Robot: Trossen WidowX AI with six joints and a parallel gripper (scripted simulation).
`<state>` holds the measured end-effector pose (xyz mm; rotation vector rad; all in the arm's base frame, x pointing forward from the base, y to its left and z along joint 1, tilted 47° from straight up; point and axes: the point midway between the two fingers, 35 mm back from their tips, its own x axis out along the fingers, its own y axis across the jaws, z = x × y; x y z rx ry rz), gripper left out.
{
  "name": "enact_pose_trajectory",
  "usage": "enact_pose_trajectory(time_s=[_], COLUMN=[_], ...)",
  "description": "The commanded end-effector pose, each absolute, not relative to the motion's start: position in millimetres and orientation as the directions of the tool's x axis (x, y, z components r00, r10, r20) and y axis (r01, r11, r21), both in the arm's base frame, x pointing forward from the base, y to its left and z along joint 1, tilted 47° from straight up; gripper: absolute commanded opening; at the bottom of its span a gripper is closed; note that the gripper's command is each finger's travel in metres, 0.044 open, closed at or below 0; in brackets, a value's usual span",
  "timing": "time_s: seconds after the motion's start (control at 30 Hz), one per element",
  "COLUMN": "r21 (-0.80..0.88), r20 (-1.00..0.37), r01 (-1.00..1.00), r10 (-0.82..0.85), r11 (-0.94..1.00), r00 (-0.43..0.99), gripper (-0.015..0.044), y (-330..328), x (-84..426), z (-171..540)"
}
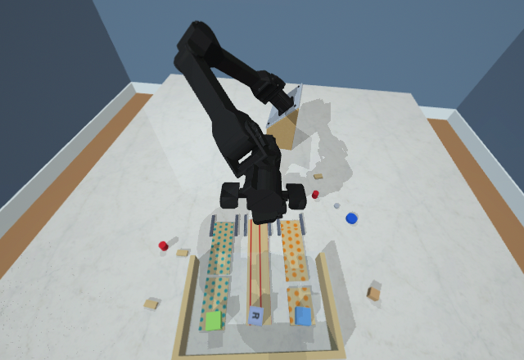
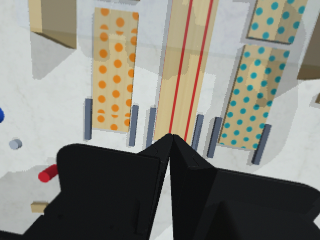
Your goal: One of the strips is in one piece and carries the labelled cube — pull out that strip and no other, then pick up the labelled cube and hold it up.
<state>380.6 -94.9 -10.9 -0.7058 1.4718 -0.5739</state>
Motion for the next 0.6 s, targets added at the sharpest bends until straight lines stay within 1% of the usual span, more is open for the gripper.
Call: enact_pose_trajectory(time_s=[0.0, 0.57], r21=[-0.711, -0.71], r20=[-0.689, -0.69], r01=[-0.083, -0.083], r10=[-0.715, -0.715], r11=[0.698, 0.699], r00=[-0.115, -0.115], gripper=[0.0, 0.0], y=[-113.9, -127.3], x=[377.0, 376.1], z=[-12.3, -25.5])
